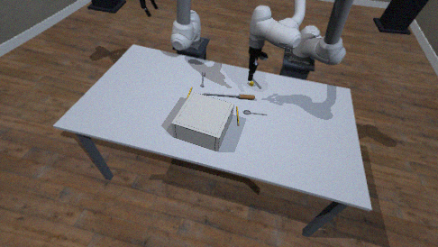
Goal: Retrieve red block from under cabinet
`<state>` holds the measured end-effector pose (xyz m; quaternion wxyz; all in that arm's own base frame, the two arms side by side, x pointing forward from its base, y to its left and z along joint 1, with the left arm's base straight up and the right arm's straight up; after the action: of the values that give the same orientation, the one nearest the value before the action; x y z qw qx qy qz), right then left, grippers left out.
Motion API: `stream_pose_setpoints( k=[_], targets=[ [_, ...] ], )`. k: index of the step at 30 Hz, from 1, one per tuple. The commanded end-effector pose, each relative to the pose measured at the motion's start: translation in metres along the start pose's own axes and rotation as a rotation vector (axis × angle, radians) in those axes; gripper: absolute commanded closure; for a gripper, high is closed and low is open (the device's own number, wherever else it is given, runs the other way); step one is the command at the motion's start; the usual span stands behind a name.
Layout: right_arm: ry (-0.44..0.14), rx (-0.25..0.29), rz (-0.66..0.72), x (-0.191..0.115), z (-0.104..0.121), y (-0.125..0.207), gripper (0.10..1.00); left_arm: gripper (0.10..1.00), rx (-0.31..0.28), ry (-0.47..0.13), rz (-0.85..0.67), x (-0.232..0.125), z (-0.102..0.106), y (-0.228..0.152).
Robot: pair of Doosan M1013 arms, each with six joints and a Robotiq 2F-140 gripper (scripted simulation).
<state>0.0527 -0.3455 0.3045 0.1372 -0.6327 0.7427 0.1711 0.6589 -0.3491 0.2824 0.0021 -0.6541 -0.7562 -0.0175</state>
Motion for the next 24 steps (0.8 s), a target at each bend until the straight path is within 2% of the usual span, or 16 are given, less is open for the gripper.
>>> stream_pose_setpoints(
  k=[1, 12, 13, 24],
  targets=[
    [0.007, -0.005, 0.006, -0.0011, 0.0002, 0.003, 0.098, 0.999, 0.024, -0.031, 0.216, 0.0037, -0.0018, 0.0015],
    [0.007, -0.005, 0.006, -0.0011, 0.0002, 0.003, 0.098, 0.999, 0.022, -0.03, 0.218, 0.0029, -0.0018, 0.0011],
    [0.007, -0.005, 0.006, -0.0011, 0.0002, 0.003, 0.098, 0.689, 0.021, -0.028, 0.219, 0.0032, -0.0018, 0.0014],
    [0.007, -0.005, 0.006, -0.0011, 0.0002, 0.003, 0.098, 0.689, 0.021, -0.028, 0.216, 0.0032, -0.0018, 0.0014]
  ],
)
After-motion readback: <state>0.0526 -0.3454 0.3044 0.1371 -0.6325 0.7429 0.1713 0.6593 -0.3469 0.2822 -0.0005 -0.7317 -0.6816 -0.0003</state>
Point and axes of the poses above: on each arm, the point where the finger pads meet when closed, its own z axis out along the fingers, its own y axis across the jaws, x = y × z, the point moved 8 cm from there along -z, back along the fingers, and after that the axes turned 15 degrees about z, right-handed, at the moved point
